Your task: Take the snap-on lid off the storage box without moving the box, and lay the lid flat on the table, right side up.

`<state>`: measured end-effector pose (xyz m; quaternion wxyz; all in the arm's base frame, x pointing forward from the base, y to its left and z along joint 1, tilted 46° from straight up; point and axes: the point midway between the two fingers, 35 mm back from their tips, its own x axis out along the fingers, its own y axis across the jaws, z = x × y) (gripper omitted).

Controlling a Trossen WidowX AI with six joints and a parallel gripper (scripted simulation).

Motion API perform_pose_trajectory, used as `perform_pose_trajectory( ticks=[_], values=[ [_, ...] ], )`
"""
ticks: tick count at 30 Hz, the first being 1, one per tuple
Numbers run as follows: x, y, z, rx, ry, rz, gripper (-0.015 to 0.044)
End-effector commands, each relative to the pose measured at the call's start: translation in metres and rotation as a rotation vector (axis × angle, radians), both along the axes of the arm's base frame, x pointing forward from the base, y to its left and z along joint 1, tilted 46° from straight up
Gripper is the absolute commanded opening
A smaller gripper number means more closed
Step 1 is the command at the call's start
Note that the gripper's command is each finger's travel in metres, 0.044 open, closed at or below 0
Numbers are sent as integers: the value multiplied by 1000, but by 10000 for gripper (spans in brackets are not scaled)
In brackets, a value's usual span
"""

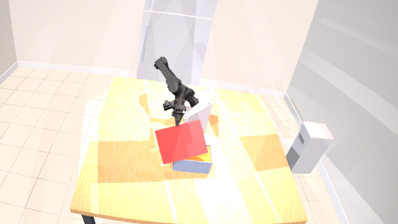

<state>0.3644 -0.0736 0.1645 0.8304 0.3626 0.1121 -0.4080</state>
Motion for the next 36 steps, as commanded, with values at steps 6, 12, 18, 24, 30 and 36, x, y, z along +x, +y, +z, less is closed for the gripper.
perform_pose_trajectory(
  ticks=[6,12,18,24,30,36],
  values=[
    [-5,-15,20,-5,-13,-5,0],
    [-7,-23,28,-6,-13,-5,0],
    [-10,-31,37,-6,-13,-5,0],
    [-12,-39,46,-6,-13,-5,0],
    [-14,-47,54,-7,-13,-5,0],
    [-17,-55,63,-8,-13,-5,0]
  ],
)
